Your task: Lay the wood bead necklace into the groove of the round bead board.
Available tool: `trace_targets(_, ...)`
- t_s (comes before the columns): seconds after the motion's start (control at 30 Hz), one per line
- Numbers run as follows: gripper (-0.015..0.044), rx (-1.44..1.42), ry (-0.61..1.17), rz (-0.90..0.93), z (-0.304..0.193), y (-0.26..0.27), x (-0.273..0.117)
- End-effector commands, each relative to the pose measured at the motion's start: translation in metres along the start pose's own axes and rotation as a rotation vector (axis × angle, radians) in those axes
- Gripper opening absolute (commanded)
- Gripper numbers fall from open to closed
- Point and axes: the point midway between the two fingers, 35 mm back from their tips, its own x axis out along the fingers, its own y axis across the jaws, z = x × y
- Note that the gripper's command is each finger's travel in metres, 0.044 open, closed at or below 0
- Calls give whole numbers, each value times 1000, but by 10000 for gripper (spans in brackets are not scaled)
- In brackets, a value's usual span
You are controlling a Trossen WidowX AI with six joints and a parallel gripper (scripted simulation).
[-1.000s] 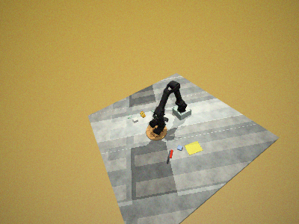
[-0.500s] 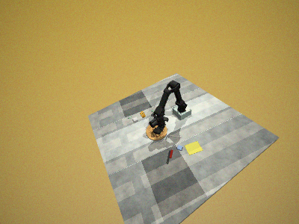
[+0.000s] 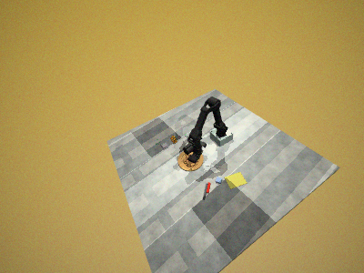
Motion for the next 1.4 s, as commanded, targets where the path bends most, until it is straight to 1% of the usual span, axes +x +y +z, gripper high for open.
trace_targets(0.0, 0, 4, -1, -4, -1, -3, 1)
trace_targets(0.37, 0, 4, -1, -4, -1, -3, 9)
trace_targets(0.93, 440, 1, 0, -2, -1, -2, 5)
trace_targets(1.37, 440, 4, -1, -4, -1, -2, 1)
